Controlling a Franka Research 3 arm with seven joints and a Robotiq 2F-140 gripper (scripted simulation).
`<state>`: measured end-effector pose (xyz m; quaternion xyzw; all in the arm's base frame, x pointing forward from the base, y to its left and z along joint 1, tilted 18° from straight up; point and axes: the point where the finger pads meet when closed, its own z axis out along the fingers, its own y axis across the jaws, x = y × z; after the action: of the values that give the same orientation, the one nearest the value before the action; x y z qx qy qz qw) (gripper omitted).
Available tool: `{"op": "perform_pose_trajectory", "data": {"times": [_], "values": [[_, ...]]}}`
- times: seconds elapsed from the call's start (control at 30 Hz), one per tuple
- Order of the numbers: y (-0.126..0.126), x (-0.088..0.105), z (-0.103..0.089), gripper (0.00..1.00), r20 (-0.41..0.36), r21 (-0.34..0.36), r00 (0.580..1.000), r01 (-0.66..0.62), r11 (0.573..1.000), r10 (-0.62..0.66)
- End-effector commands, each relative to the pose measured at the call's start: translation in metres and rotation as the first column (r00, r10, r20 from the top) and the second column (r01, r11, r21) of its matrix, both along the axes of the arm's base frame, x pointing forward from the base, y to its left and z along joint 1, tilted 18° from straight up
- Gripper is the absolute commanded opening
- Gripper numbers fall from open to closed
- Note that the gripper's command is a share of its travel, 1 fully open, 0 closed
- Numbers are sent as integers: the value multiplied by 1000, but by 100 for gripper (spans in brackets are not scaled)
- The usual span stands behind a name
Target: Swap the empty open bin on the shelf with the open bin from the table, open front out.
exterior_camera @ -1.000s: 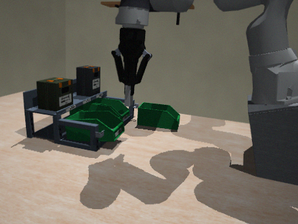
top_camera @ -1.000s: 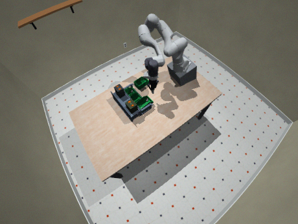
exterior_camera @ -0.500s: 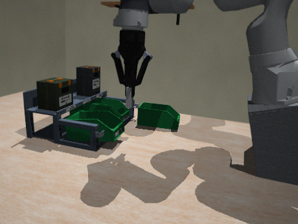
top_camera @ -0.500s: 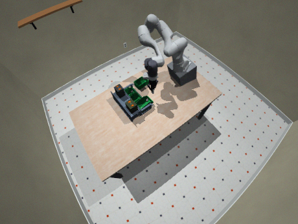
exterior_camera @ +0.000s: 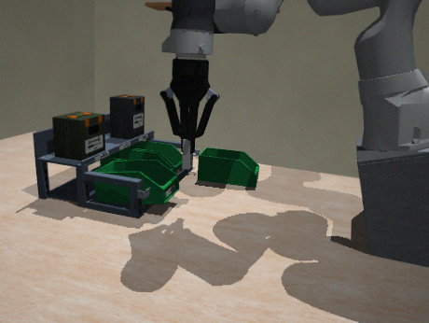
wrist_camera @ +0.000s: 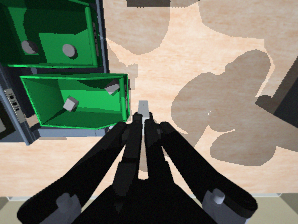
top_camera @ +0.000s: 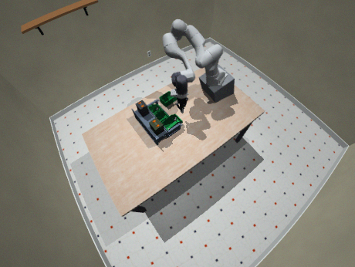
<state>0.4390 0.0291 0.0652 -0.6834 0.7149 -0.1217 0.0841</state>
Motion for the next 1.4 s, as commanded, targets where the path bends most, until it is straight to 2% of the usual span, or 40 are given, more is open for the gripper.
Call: {"op": "perform_pose_trajectory", "data": {"times": [0.0,1.37], "values": [[1,7,-6,0,14,6,1000,5,1000,-5],[-2,24,-62,0,14,6,1000,5,1000,-5]]}}
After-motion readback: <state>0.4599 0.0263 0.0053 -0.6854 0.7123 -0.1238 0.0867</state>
